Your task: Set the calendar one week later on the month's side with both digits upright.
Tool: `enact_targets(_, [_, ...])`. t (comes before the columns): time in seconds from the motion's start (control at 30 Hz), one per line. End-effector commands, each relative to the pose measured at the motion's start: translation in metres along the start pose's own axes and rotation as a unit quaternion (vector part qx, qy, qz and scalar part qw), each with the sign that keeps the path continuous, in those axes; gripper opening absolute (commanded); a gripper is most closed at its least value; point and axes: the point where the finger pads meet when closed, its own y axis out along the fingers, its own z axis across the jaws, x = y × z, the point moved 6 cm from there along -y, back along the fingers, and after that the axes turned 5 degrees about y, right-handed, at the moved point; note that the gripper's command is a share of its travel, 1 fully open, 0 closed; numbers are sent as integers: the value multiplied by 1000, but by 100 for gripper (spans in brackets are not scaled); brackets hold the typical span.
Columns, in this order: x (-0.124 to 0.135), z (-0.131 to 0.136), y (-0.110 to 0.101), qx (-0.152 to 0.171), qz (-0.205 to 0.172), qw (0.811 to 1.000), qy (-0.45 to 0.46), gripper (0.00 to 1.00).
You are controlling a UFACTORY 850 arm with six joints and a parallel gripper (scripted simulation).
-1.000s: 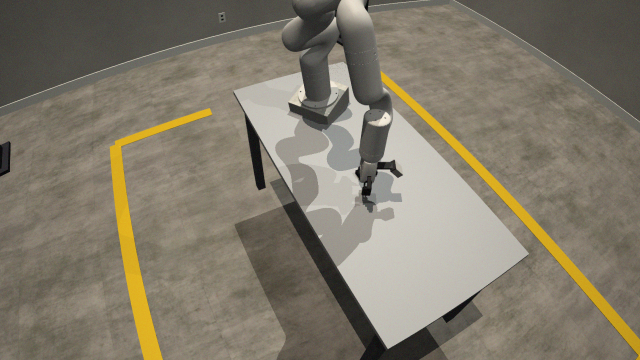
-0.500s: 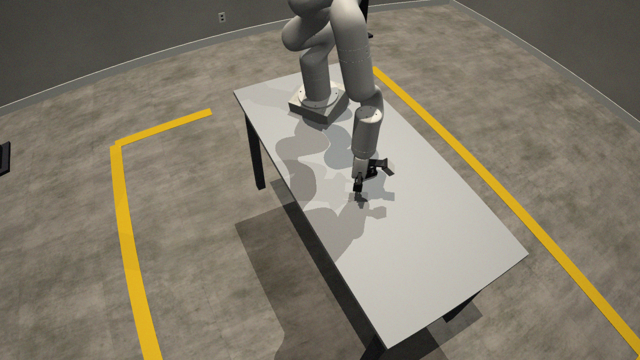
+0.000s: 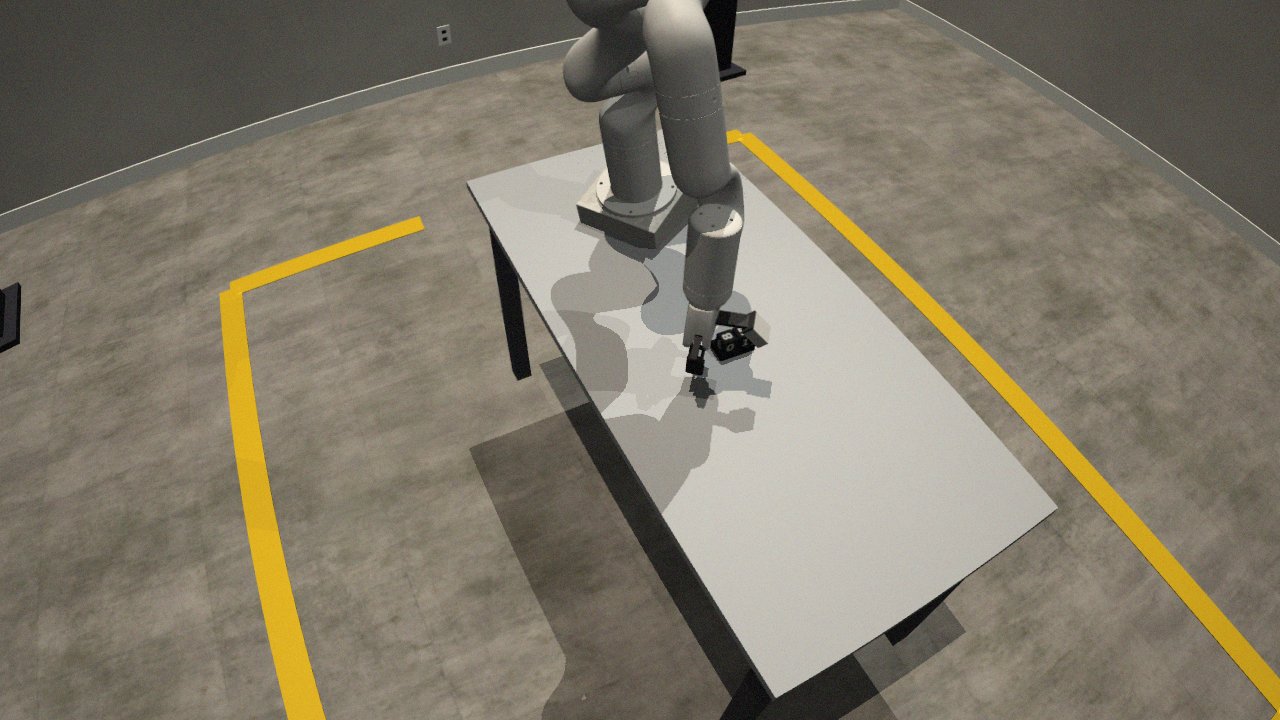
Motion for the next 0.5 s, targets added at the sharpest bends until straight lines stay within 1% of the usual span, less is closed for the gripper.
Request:
enact_targets(0.0, [14,-3,0,7,1,1000,4,100])
enact_targets(0.07, [14,-4,0,7,1,1000,8,100])
enact_targets(0.17, [19,-5,0,7,2,999,41,100])
enact_targets(0.3, [39,-9,0,7,2,999,41,100])
enact_targets(0.47, [41,-10,0,7,2,999,42,100])
